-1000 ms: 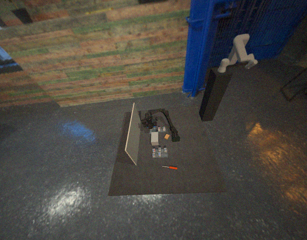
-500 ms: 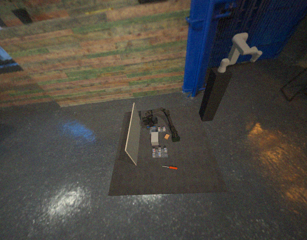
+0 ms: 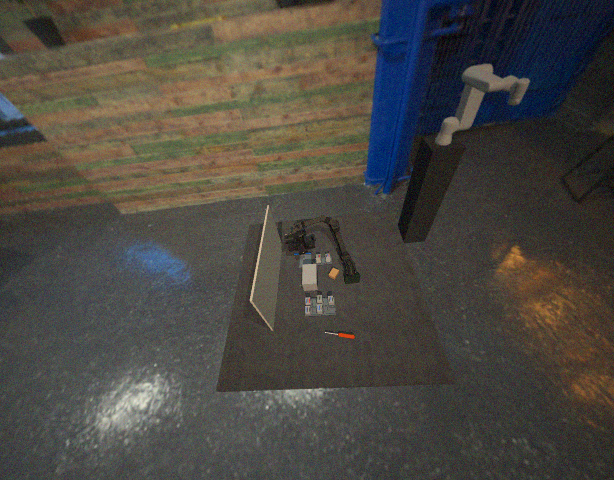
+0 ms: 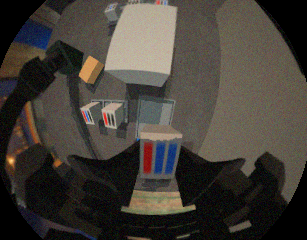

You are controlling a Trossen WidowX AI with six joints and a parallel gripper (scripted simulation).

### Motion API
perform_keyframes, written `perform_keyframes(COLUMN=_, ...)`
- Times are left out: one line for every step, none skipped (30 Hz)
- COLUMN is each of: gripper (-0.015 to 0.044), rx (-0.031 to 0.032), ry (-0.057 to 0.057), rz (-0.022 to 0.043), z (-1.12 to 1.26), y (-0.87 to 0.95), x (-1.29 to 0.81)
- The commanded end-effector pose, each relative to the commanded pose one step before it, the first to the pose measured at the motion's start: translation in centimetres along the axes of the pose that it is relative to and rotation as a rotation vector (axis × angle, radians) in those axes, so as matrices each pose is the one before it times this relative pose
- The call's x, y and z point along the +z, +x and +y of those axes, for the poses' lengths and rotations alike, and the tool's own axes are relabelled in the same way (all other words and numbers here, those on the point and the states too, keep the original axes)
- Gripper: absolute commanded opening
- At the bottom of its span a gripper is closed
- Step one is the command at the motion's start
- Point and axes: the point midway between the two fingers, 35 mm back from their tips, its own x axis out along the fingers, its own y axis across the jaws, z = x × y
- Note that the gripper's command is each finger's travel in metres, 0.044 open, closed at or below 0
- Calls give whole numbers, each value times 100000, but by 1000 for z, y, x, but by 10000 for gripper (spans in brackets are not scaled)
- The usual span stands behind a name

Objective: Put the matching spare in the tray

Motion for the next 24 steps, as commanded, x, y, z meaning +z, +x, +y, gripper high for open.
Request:
perform_keyframes(gripper=0, rx=-151, ry=-80, rz=429, z=-70, y=375, x=-86)
perform_keyframes(gripper=0, rx=-2, ry=2, rz=-13, z=-10, y=75, x=2)
perform_keyframes(gripper=0, rx=-2, ry=2, rz=-13, z=-10, y=75, x=2)
perform_keyframes(gripper=0, rx=-2, ry=2, rz=-12, z=-10, y=75, x=2)
perform_keyframes(gripper=0, rx=-3, ry=2, rz=-12, z=-10, y=75, x=2)
perform_keyframes(gripper=0, rx=-3, ry=2, rz=-12, z=-10, y=75, x=2)
perform_keyframes(gripper=0, rx=-3, ry=2, rz=-11, z=-9, y=75, x=2)
perform_keyframes(gripper=0, rx=-3, ry=2, rz=-11, z=-9, y=75, x=2)
perform_keyframes(gripper=0, rx=-3, ry=2, rz=-11, z=-9, y=75, x=2)
perform_keyframes(gripper=0, rx=-3, ry=2, rz=-10, z=-9, y=75, x=1)
perform_keyframes(gripper=0, rx=-3, ry=2, rz=-10, z=-9, y=75, x=1)
perform_keyframes(gripper=0, rx=-3, ry=2, rz=-10, z=-8, y=75, x=1)
perform_keyframes(gripper=0, rx=-3, ry=2, rz=-9, z=-8, y=75, x=1)
perform_keyframes(gripper=0, rx=-3, ry=2, rz=-9, z=-8, y=75, x=1)
perform_keyframes(gripper=0, rx=-3, ry=2, rz=-9, z=-8, y=75, x=1)
perform_keyframes(gripper=0, rx=-3, ry=2, rz=-8, z=-8, y=75, x=1)
perform_keyframes(gripper=0, rx=-3, ry=2, rz=-8, z=-7, y=75, x=1)
perform_keyframes(gripper=0, rx=-3, ry=2, rz=-8, z=-7, y=75, x=1)
perform_keyframes(gripper=0, rx=-3, ry=2, rz=-7, z=-7, y=75, x=1)
perform_keyframes(gripper=0, rx=-3, ry=2, rz=-7, z=-7, y=75, x=1)
perform_keyframes(gripper=0, rx=-3, ry=2, rz=-7, z=-7, y=75, x=0)
perform_keyframes(gripper=0, rx=-3, ry=2, rz=-6, z=-6, y=75, x=0)
perform_keyframes(gripper=0, rx=-3, ry=2, rz=-6, z=-6, y=75, x=0)
perform_keyframes(gripper=0, rx=-3, ry=2, rz=-6, z=-6, y=75, x=0)
